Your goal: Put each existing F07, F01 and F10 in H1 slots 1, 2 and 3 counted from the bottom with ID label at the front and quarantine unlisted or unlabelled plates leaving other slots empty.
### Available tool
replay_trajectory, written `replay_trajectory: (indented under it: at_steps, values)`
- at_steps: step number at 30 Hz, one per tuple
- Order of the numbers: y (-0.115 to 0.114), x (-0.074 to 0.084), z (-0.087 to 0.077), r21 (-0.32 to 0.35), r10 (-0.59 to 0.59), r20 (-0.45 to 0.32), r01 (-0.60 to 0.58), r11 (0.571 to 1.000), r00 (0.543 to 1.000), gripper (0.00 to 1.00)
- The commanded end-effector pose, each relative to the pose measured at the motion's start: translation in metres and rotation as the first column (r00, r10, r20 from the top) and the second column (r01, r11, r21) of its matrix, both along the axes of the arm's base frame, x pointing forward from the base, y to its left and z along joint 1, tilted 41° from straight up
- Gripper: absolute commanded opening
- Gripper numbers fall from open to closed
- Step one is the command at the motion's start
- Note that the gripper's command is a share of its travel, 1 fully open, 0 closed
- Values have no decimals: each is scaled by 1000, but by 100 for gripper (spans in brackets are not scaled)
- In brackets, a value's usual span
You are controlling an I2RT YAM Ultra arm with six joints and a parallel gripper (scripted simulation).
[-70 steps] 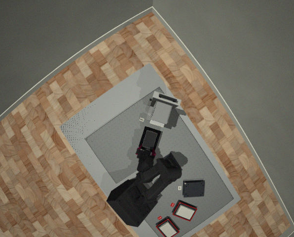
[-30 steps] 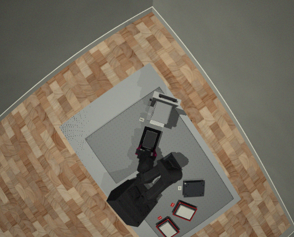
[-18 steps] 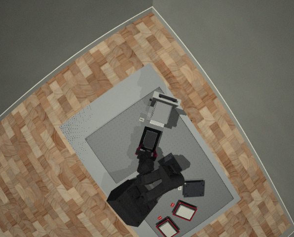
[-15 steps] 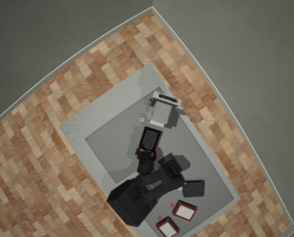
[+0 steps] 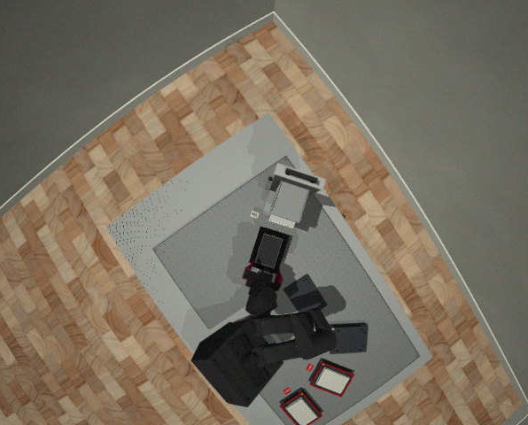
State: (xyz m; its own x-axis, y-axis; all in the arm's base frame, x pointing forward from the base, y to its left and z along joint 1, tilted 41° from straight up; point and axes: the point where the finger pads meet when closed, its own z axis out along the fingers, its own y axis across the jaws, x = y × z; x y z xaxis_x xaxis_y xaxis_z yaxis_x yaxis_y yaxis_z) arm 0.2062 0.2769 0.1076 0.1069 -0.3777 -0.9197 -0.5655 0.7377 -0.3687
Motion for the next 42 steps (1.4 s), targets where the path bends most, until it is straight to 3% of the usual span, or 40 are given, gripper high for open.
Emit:
replay_trajectory:
  at_steps: [1,18,42]
  values:
    - [0,-5,-1,-17,4,-7,-4,1000,1000,100]
    - [-4,-19,14,-17,3,-7,-4,1000,1000,100]
    - [-10,-57,58,-16,3,-9,-3,1000,1000,100]
